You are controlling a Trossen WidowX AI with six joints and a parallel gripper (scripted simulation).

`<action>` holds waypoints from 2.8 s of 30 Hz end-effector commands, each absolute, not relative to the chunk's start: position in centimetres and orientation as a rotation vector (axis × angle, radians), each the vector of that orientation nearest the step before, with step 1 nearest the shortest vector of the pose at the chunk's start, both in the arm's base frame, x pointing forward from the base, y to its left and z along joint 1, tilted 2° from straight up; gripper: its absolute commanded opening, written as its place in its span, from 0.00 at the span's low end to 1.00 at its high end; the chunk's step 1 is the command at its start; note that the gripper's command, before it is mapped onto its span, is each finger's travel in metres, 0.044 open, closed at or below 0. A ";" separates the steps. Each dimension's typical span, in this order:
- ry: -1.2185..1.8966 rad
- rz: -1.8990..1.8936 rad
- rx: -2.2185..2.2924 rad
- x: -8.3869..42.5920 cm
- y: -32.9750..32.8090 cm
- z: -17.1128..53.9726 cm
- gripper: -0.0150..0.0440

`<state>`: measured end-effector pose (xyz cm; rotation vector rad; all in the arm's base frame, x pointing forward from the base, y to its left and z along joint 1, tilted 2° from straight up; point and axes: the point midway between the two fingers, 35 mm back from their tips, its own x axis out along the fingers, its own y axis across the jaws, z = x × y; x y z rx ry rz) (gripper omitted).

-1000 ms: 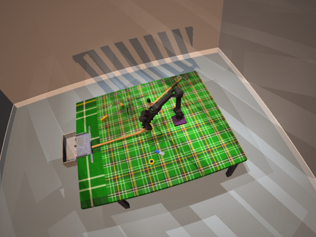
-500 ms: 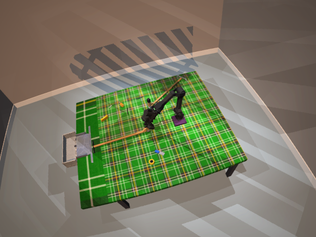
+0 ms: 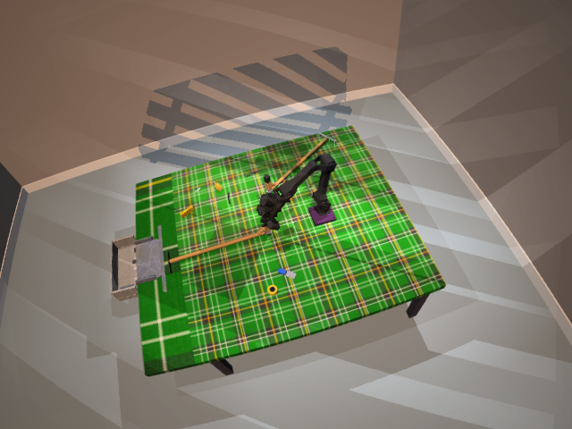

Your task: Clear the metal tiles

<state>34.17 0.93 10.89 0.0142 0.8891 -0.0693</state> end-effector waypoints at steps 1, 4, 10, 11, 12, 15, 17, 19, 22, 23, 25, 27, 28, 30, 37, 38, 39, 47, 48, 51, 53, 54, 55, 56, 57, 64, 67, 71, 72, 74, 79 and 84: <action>0.880 -0.076 0.015 34.0 0.2 11.0 0.25; 0.880 -0.077 0.016 33.9 -0.2 11.0 0.25; 0.880 -0.080 0.017 33.6 -0.9 10.9 0.25; 0.880 -0.081 0.017 33.6 -1.0 10.9 0.25; 0.880 -0.082 0.017 33.6 -1.1 10.9 0.25; 0.879 -0.083 0.017 33.4 -1.5 10.9 0.25; 0.879 -0.084 0.018 33.4 -1.8 10.9 0.25; 0.879 -0.085 0.018 33.3 -2.0 10.8 0.25; 0.878 -0.087 0.018 33.2 -2.4 10.8 0.25; 0.878 -0.088 0.018 33.1 -2.5 10.8 0.25; 0.878 -0.088 0.018 33.1 -2.5 10.8 0.25; 0.878 -0.089 0.019 33.1 -2.7 10.8 0.25; 0.879 -0.090 0.019 33.1 -2.8 10.8 0.25; 0.879 -0.092 0.020 33.1 -2.9 10.8 0.25; 0.878 -0.094 0.021 33.8 -3.2 10.9 0.25; 0.878 -0.094 0.021 34.0 -3.3 10.9 0.25; 0.877 -0.095 0.021 34.1 -3.3 10.9 0.25; 0.876 -0.099 0.022 35.3 -3.7 11.0 0.25; 0.876 -0.099 0.023 35.5 -3.8 11.0 0.25; 0.875 -0.101 0.023 36.0 -3.9 11.0 0.25; 0.874 -0.101 0.024 36.3 -4.0 11.1 0.25; 0.874 -0.102 0.024 36.4 -4.0 11.1 0.25; 0.874 -0.102 0.024 36.6 -4.1 11.1 0.25; 0.874 -0.103 0.024 36.7 -4.1 11.1 0.25; 0.874 -0.103 0.024 36.9 -4.1 11.0 0.25; 0.872 -0.107 0.026 38.0 -4.3 11.0 0.25; 0.871 -0.108 0.027 38.5 -4.3 11.0 0.25; 0.870 -0.110 0.028 39.1 -4.3 10.9 0.25; 0.870 -0.110 0.028 39.1 -4.3 10.9 0.25; 0.870 -0.110 0.028 39.2 -4.3 10.9 0.25; 0.870 -0.110 0.028 39.9 -4.4 11.0 0.25; 0.869 -0.110 0.028 40.6 -4.5 11.0 0.25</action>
